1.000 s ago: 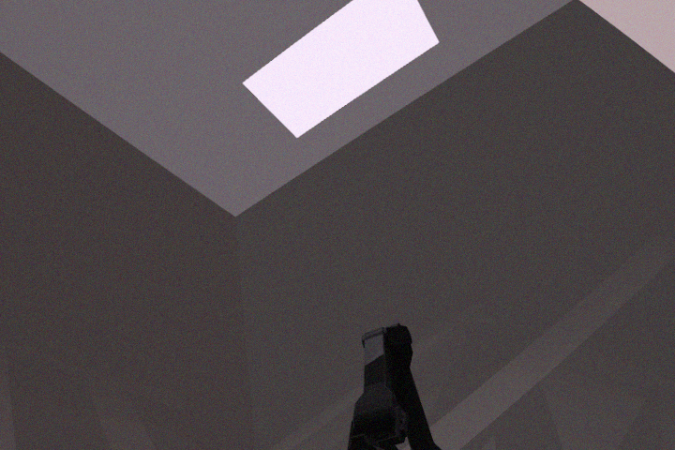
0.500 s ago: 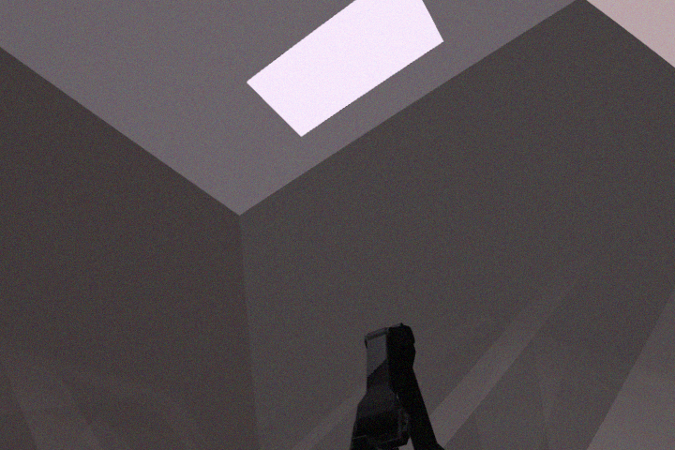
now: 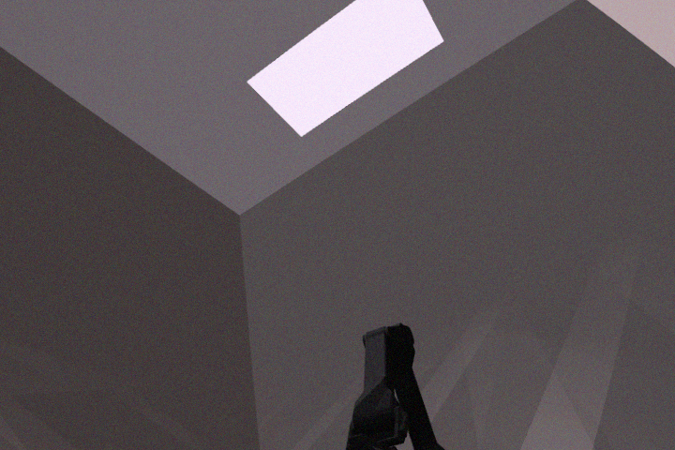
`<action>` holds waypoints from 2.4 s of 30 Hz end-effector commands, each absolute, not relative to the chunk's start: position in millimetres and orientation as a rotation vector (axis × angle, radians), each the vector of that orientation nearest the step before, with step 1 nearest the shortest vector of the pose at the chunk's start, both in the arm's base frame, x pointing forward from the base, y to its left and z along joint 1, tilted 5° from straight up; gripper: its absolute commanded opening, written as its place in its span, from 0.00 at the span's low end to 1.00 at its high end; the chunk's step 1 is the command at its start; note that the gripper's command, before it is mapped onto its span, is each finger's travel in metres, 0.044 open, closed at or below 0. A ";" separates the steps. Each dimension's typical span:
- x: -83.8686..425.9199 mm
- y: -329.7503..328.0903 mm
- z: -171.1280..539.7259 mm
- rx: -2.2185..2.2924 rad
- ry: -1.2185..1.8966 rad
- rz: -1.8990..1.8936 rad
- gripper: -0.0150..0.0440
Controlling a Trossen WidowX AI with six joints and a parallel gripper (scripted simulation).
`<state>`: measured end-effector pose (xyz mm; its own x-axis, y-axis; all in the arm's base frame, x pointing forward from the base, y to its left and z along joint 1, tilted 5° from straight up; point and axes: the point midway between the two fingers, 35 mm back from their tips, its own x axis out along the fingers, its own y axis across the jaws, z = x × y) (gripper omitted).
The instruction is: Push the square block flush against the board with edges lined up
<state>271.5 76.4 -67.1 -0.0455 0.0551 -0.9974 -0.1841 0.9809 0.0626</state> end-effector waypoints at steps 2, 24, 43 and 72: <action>278.0 77.8 -66.9 -0.099 1.602 0.194 0.25; 295.5 81.0 -66.8 -0.099 1.601 0.194 0.25; 286.7 79.3 -66.6 -0.099 1.601 0.194 0.25; 258.8 71.0 -21.2 -0.099 1.603 0.194 0.25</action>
